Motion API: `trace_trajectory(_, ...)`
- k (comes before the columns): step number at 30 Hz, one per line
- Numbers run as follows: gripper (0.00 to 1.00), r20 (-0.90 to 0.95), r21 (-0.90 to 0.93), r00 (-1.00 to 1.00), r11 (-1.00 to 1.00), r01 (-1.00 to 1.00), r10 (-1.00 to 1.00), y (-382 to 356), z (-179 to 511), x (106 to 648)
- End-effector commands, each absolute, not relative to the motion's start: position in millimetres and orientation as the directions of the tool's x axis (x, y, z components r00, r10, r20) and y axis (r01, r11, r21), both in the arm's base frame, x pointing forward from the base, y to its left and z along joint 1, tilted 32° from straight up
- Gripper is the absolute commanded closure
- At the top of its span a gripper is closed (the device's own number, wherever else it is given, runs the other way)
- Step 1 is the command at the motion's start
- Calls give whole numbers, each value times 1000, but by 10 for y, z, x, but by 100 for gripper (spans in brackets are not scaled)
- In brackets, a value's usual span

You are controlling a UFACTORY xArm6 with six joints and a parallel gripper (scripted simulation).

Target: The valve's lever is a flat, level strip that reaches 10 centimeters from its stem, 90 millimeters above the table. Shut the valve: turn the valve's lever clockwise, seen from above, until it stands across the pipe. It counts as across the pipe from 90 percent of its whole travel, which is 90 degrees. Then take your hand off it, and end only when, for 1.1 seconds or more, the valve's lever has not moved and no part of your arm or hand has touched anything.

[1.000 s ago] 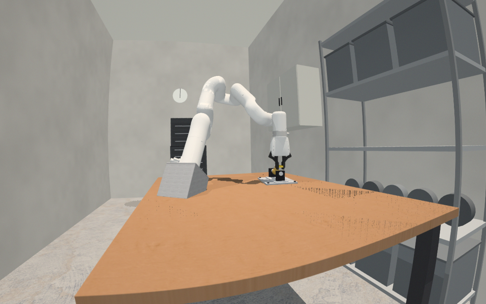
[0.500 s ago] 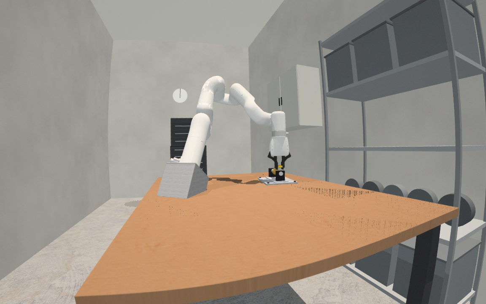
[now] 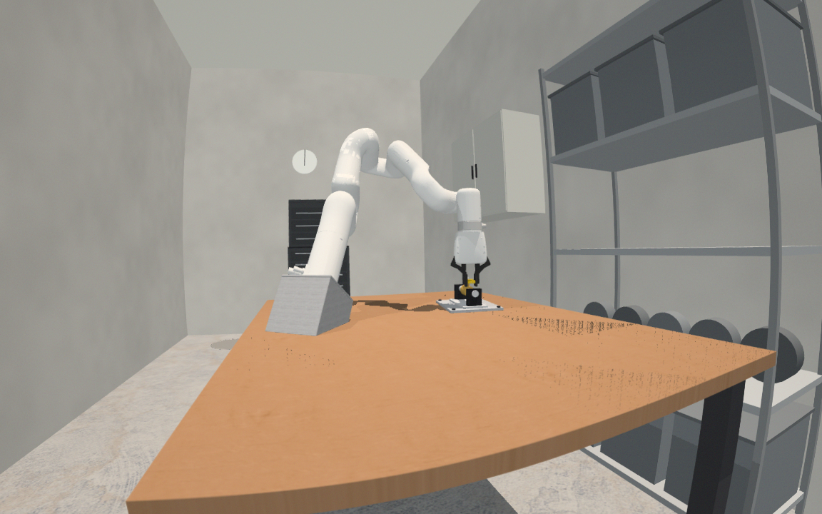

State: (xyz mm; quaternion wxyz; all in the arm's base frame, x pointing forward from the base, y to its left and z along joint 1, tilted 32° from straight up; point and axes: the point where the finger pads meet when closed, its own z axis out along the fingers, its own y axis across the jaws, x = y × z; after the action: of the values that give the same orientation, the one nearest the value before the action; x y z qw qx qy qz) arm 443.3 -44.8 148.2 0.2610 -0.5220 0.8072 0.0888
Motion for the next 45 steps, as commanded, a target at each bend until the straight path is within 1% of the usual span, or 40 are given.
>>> trace_trajectory(1,100,-520,-107,-351,467,-878,-778,-429,1482,4390)
trace_trajectory(45,100,-531,19,-549,638,-770,-646,-323,1473,4231)
